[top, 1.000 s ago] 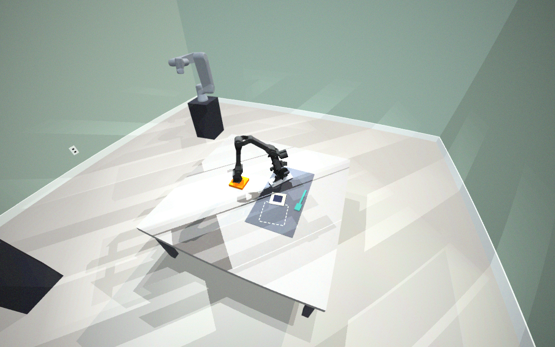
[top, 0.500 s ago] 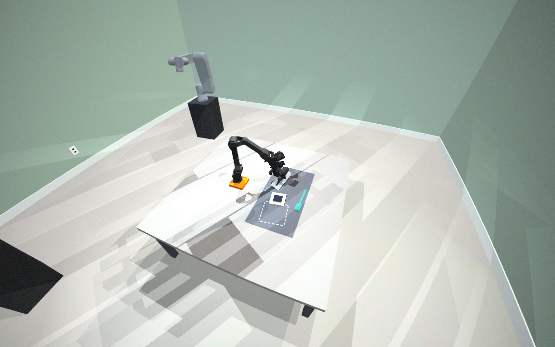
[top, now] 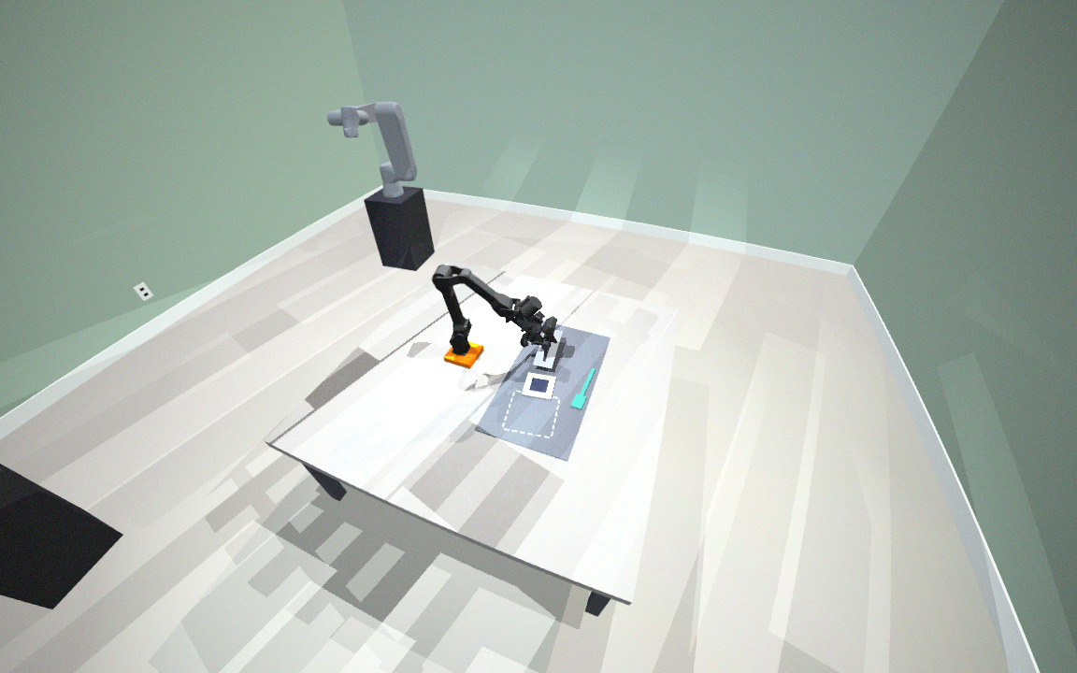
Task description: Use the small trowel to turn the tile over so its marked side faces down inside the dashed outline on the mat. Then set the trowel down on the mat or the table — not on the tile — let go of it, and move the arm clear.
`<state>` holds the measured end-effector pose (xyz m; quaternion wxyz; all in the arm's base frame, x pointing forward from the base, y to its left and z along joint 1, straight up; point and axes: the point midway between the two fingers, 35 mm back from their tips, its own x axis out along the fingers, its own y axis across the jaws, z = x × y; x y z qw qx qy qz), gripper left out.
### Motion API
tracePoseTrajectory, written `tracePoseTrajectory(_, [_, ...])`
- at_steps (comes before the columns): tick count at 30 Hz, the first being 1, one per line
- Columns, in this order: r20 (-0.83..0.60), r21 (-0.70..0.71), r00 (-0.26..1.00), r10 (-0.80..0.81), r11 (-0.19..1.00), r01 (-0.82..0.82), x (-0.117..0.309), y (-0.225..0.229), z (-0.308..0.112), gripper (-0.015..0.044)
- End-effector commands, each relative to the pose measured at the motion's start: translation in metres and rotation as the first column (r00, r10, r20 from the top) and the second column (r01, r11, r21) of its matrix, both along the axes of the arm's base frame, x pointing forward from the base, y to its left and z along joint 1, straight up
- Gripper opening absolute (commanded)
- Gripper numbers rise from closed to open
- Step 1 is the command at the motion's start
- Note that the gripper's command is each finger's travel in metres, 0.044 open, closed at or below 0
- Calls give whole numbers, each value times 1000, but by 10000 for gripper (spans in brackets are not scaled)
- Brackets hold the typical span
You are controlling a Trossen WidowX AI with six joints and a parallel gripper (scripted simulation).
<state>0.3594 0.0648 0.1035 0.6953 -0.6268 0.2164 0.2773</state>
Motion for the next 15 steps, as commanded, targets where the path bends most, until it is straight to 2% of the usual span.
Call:
tracePoseTrajectory(1, [30,-5,999,23,1000,-23,0,1,6,0])
tracePoseTrajectory(15, [30,-5,999,23,1000,-23,1,-2,-11,0])
